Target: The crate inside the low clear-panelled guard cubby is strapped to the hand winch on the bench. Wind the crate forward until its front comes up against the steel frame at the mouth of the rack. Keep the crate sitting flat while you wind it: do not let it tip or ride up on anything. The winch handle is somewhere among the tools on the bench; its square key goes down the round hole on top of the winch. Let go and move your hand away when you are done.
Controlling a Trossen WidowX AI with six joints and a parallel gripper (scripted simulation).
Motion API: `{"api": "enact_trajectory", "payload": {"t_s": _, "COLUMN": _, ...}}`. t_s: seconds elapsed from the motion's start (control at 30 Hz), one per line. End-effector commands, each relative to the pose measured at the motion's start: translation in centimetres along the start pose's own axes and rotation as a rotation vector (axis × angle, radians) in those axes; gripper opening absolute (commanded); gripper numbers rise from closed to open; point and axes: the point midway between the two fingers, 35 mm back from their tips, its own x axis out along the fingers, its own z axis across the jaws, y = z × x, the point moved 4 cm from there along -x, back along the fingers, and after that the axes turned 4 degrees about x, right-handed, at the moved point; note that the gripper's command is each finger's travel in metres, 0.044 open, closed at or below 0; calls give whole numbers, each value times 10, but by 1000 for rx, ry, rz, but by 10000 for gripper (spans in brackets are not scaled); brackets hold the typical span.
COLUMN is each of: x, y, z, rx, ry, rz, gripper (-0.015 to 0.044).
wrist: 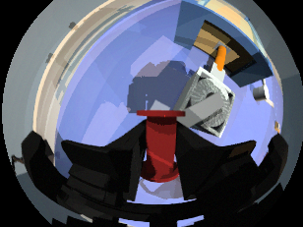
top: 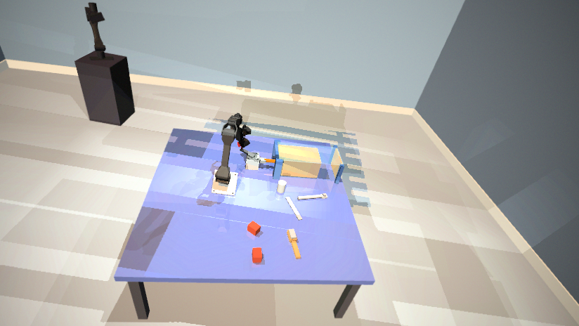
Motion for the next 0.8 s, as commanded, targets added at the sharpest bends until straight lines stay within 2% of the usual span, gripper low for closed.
{"api": "enact_trajectory", "payload": {"t_s": 0.0, "x": -3, "y": 13, "z": -7, "rx": -16, "ry": 18, "rz": 21, "gripper": 0}}
{"api": "enact_trajectory", "payload": {"t_s": 0.77, "x": -11, "y": 28, "z": -27, "rx": -17, "ry": 20, "rz": 23, "gripper": 0}}
